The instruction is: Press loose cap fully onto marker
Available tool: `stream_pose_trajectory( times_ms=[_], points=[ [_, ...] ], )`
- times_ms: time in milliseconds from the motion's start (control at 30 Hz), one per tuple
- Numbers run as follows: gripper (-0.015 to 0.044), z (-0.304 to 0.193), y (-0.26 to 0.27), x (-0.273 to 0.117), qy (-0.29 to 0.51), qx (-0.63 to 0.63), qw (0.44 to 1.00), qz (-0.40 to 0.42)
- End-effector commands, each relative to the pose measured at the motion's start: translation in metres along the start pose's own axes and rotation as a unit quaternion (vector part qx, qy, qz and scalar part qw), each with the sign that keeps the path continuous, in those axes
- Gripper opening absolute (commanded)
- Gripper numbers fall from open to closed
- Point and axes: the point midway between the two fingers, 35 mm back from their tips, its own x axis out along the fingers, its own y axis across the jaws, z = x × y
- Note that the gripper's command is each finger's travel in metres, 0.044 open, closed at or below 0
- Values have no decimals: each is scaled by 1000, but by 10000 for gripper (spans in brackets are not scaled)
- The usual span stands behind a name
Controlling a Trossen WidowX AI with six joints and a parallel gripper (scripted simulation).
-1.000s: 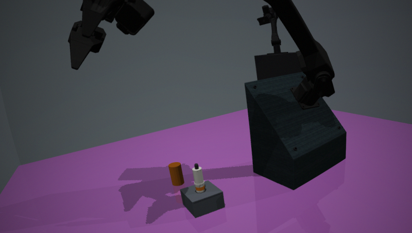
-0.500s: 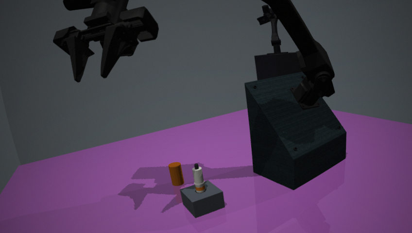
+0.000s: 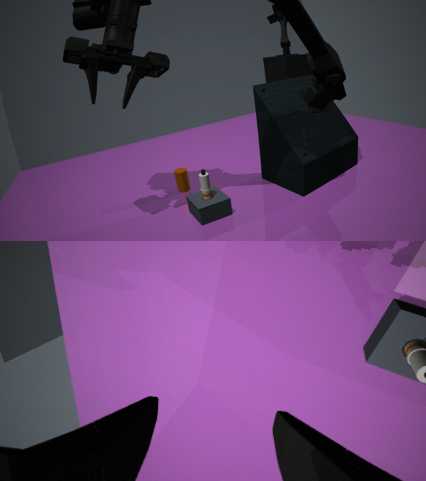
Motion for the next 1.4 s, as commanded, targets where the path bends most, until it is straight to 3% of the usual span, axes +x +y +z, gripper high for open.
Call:
stream_pose_trajectory(
  times_ms=[0,233,500,1067,1367],
  points=[
    [251,49,-50,19,-23,-381,922,-74],
    [251,66,-73,25,-11,-550,828,-109],
    [251,85,-101,32,21,-715,684,-147],
    [251,115,-162,40,134,-933,283,-176],
    [251,116,-165,39,138,-937,268,-175]
  ],
)
